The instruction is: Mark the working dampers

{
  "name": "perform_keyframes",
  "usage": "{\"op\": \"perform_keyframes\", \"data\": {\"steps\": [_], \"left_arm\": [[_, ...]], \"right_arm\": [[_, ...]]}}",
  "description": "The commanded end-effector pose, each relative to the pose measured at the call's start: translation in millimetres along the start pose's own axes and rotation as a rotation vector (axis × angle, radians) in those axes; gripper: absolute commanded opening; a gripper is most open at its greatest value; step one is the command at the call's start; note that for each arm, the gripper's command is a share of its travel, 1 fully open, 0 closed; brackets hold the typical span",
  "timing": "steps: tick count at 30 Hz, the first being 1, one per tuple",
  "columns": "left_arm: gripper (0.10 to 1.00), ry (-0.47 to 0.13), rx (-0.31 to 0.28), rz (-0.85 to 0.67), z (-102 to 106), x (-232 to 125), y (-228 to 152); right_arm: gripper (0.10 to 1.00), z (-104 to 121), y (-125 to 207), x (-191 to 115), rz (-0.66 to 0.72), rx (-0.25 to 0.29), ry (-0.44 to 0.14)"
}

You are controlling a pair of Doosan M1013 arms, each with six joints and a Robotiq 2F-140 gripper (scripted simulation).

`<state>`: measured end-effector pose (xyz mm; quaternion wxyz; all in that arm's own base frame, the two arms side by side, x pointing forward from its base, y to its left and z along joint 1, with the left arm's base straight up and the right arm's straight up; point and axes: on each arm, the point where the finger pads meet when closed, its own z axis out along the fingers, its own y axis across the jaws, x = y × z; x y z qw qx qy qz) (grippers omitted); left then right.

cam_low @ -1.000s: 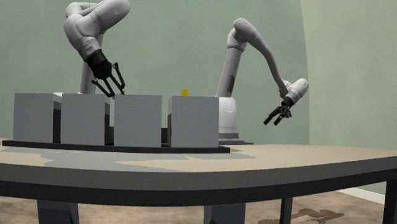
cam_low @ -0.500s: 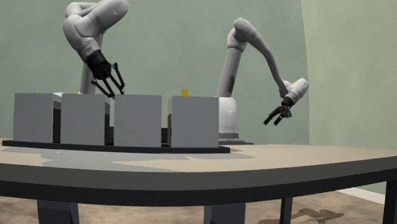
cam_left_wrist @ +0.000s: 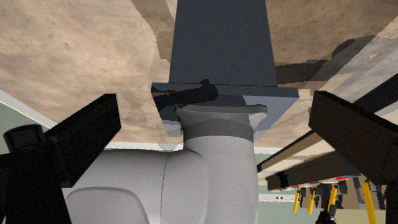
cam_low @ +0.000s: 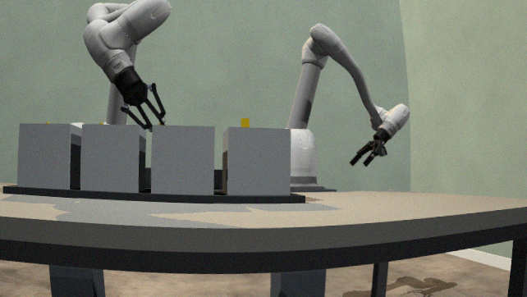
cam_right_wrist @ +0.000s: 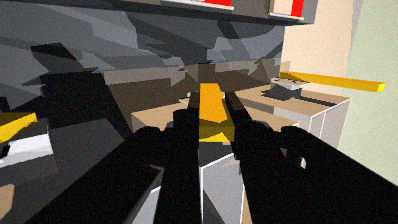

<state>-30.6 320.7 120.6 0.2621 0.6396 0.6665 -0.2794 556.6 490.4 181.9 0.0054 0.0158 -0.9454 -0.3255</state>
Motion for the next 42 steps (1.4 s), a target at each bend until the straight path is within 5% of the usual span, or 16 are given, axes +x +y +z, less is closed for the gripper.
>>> {"op": "perform_keyframes", "data": {"steps": [1,16,30,42], "left_arm": [[1.000,0.001,0.000,0.000,-0.4,0.0,-0.1],[1.000,0.001,0.000,0.000,-0.4,0.0,-0.1],[1.000,0.001,0.000,0.000,-0.4,0.0,-0.1],[1.000,0.001,0.000,0.000,-0.4,0.0,-0.1]], "right_arm": [[0.196,-0.6,0.7,-0.3,-0.001,-0.001,-0.001],[0.303,-0.6,0.7,-0.3,-0.001,-0.001,-0.001],[0.303,-1.5,0.7,-0.3,-0.001,-0.001,-0.001],[0.303,-33.4,0.6,-0.2,-0.001,-0.001,-0.001]]}}
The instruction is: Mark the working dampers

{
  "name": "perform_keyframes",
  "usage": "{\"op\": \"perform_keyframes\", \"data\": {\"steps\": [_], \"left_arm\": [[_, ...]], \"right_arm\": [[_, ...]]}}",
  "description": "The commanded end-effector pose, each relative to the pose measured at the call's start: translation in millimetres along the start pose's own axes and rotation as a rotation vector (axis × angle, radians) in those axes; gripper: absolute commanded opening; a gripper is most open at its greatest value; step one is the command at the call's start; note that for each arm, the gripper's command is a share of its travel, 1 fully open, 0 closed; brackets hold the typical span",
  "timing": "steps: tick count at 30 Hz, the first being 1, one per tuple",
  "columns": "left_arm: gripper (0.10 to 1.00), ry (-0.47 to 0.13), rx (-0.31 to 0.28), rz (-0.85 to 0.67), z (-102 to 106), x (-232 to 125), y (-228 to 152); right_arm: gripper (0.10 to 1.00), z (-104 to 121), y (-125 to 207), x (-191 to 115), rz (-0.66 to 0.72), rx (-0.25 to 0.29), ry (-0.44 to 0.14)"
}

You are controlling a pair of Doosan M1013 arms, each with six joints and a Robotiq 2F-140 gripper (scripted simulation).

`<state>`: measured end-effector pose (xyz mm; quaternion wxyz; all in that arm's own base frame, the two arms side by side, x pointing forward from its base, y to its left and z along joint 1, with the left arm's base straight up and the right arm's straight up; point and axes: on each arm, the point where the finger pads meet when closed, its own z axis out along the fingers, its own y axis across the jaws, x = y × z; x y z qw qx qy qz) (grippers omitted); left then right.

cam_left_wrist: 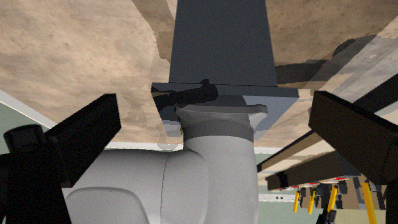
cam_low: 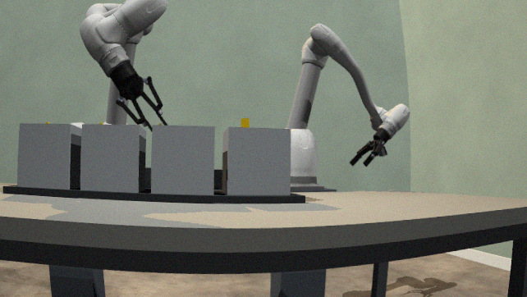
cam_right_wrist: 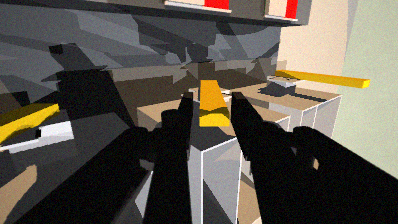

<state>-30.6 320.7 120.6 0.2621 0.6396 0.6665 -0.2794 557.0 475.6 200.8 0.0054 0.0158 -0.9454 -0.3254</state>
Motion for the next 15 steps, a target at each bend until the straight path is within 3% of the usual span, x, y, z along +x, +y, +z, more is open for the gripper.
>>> {"op": "perform_keyframes", "data": {"steps": [1,15], "left_arm": [[1.000,0.001,0.000,0.000,-0.4,0.0,-0.1],[1.000,0.001,0.000,0.000,-0.4,0.0,-0.1]], "right_arm": [[0.303,-13.7,0.7,-0.3,-0.001,-0.001,-0.001],[0.303,-58.6,0.7,-0.3,-0.001,-0.001,-0.001]]}}
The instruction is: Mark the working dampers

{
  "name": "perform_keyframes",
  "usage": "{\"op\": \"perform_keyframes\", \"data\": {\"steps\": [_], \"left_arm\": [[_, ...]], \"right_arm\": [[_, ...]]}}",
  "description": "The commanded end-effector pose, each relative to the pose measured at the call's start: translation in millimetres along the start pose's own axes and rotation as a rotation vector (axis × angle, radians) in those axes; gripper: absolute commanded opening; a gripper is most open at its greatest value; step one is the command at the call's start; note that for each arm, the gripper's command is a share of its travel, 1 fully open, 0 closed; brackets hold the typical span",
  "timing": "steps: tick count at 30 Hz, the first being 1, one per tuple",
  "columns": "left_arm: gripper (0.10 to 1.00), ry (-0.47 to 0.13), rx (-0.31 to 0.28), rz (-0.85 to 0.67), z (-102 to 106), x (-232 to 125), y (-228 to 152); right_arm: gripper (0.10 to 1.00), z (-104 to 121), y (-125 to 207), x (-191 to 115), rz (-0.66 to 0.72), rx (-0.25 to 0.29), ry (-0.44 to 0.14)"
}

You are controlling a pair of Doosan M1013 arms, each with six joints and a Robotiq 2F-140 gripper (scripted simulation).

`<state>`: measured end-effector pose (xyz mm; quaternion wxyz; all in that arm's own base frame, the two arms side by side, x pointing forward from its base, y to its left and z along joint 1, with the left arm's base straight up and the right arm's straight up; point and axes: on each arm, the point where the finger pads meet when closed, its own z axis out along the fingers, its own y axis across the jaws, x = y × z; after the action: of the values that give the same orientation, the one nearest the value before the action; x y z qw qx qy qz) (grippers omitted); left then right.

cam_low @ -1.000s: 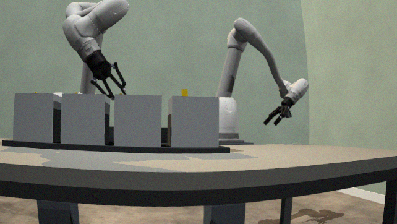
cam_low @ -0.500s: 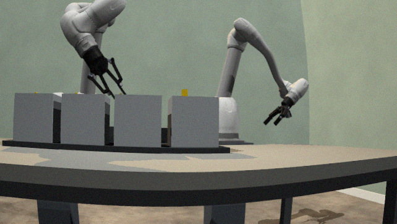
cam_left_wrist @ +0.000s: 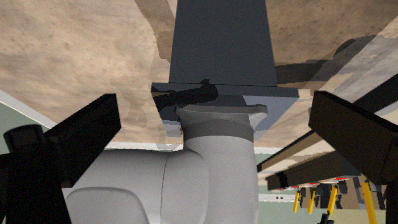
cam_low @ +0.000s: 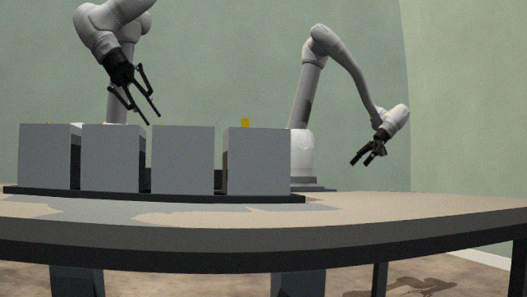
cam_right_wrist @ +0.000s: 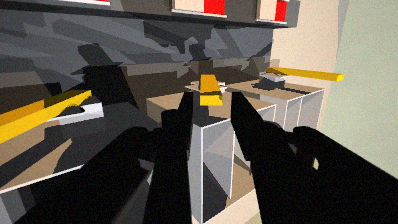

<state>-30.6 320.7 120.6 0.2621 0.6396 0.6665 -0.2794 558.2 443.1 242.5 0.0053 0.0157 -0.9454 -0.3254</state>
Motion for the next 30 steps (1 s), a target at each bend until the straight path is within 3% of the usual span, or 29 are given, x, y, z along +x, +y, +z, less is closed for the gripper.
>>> {"op": "perform_keyframes", "data": {"steps": [1,10,12,14,16,22,24,26,30], "left_arm": [[1.000,0.001,0.000,0.000,-0.4,0.0,-0.1],[1.000,0.001,0.000,0.000,-0.4,0.0,-0.1],[1.000,0.001,0.000,0.000,-0.4,0.0,-0.1],[1.000,0.001,0.000,0.000,-0.4,0.0,-0.1],[1.000,0.001,0.000,0.000,-0.4,0.0,-0.1],[1.000,0.001,0.000,0.000,-0.4,0.0,-0.1],[1.000,0.001,0.000,0.000,-0.4,0.0,-0.1],[1.000,0.001,0.000,0.000,-0.4,0.0,-0.1],[1.000,0.001,0.000,0.000,-0.4,0.0,-0.1]], "right_arm": [[0.303,-7.4,0.7,-0.2,-0.001,-0.001,-0.001],[0.303,-10.6,0.9,-0.4,-0.001,0.000,-0.001],[0.303,-9.5,5.1,-4.2,-0.001,0.022,-0.001],[0.303,-7.0,18.4,-16.4,0.000,0.085,-0.011],[0.303,-3.0,39.4,-35.4,0.001,0.193,-0.017],[0.303,2.5,70.9,-61.7,-0.001,0.353,-0.005],[0.303,2.5,70.9,-61.7,-0.001,0.353,-0.005],[0.303,6.4,93.5,-80.4,-0.003,0.465,0.003],[0.303,10.3,115.9,-100.1,-0.003,0.578,0.002]]}}
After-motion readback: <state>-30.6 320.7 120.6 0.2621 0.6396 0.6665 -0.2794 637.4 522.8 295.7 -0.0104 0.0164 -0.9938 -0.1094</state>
